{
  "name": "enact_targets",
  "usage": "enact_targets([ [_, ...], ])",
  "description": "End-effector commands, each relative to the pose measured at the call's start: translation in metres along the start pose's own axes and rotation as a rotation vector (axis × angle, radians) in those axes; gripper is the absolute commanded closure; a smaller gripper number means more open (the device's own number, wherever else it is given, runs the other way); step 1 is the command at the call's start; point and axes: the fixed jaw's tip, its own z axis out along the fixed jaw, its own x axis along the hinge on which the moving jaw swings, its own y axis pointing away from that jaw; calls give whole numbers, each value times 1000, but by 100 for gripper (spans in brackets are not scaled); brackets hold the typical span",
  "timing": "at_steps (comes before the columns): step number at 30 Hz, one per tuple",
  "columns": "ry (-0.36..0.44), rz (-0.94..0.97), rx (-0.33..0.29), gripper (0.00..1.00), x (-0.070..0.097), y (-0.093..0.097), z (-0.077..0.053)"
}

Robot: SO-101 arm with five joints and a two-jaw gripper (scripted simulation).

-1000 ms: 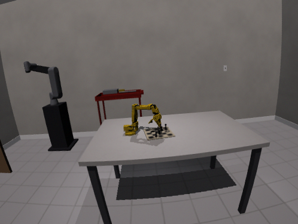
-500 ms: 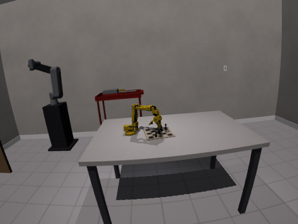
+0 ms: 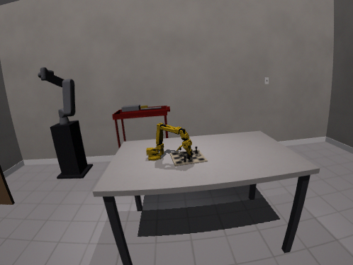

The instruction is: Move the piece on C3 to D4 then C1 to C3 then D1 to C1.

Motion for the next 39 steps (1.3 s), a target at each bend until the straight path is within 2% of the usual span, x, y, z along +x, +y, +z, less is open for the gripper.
enact_targets([
  [1, -18, 16, -2, 100, -5, 3, 9],
  [6, -18, 16, -2, 100, -6, 3, 14],
  [20, -18, 16, -2, 100, -7, 3, 17],
  [29, -19, 17, -2, 100, -15, 3, 24],
  [39, -19, 17, -2, 100, -15, 3, 24],
])
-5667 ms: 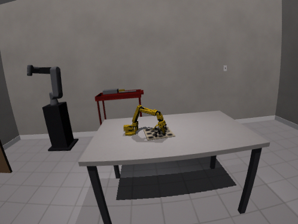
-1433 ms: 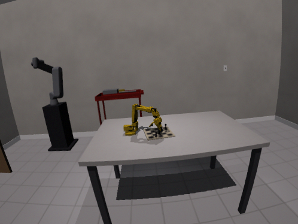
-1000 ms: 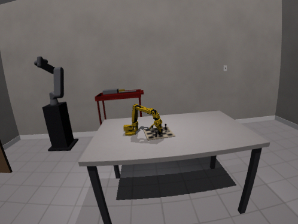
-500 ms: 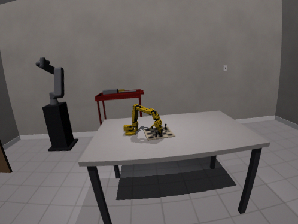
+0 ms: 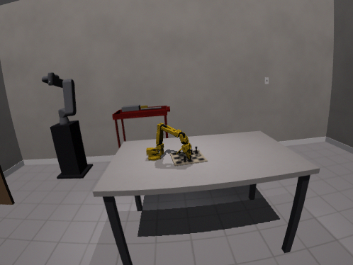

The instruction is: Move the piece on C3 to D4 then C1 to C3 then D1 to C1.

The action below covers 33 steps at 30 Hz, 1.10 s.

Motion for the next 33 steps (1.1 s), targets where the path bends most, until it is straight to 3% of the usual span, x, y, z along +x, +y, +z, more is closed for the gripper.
enact_targets([
  [1, -6, 17, -2, 100, -2, 3, 0],
  [33, -5, 15, -2, 100, 7, 2, -8],
])
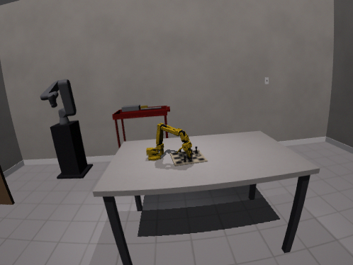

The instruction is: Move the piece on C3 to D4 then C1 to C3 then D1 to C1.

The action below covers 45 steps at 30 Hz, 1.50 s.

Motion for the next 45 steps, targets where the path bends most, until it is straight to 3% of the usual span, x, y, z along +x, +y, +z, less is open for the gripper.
enact_targets([
  [1, -9, 15, -2, 100, 0, 2, 2],
  [25, -9, 15, -2, 100, -3, 2, 10],
  [32, -10, 16, -2, 100, -11, 2, 18],
  [45, -10, 16, -2, 100, -11, 2, 17],
])
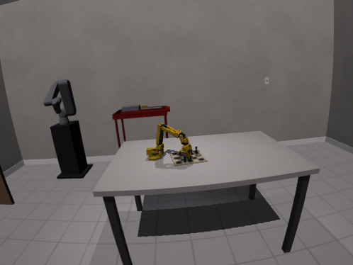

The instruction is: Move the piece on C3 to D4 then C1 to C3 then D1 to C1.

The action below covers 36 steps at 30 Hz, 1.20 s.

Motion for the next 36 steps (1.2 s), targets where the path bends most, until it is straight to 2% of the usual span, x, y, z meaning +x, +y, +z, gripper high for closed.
enact_targets([
  [1, -20, 16, -2, 100, -5, 2, 2],
  [27, -20, 16, -2, 100, -6, 2, 1],
  [36, -20, 16, -2, 92, -6, 2, 1],
])
